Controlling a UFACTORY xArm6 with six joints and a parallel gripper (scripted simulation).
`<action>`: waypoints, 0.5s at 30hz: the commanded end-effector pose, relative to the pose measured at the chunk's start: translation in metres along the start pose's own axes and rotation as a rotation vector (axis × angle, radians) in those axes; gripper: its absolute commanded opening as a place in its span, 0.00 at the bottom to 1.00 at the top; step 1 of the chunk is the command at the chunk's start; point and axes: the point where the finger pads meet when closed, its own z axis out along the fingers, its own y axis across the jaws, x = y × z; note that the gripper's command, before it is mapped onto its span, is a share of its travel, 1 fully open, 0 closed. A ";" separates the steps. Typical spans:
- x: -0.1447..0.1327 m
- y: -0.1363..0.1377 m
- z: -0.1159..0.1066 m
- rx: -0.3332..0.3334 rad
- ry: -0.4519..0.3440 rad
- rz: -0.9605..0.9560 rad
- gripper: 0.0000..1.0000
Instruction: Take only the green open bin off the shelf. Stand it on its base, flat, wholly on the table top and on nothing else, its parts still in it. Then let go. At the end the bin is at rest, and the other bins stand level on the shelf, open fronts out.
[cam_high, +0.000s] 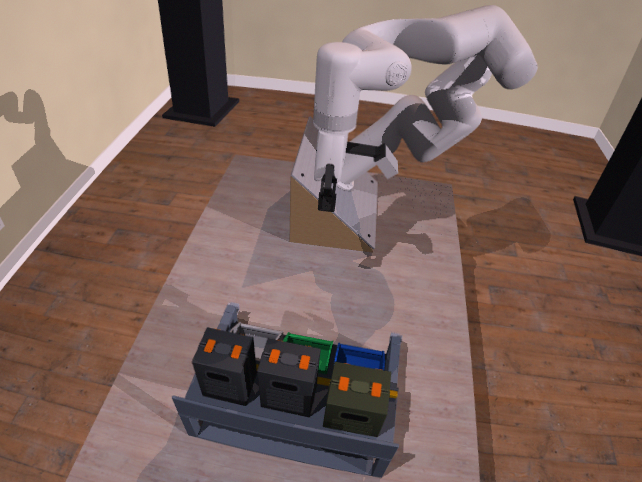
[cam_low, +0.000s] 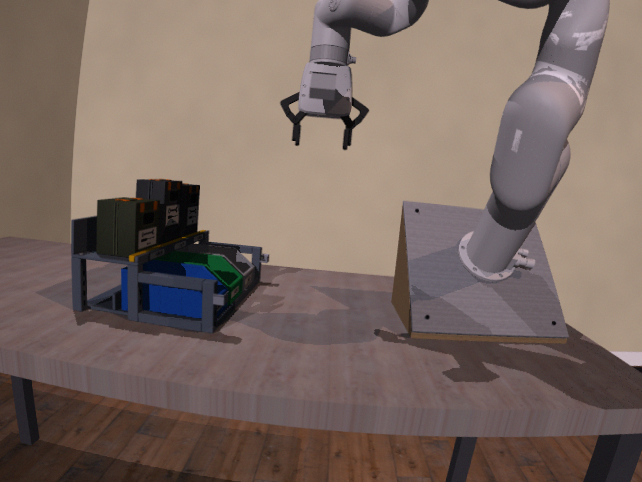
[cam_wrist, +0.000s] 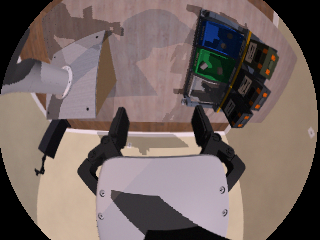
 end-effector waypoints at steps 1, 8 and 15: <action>0.000 0.001 -0.001 -0.002 -0.003 0.003 1.00; 0.000 0.001 -0.001 -0.002 -0.003 0.159 1.00; 0.000 0.001 -0.001 -0.002 -0.003 0.263 1.00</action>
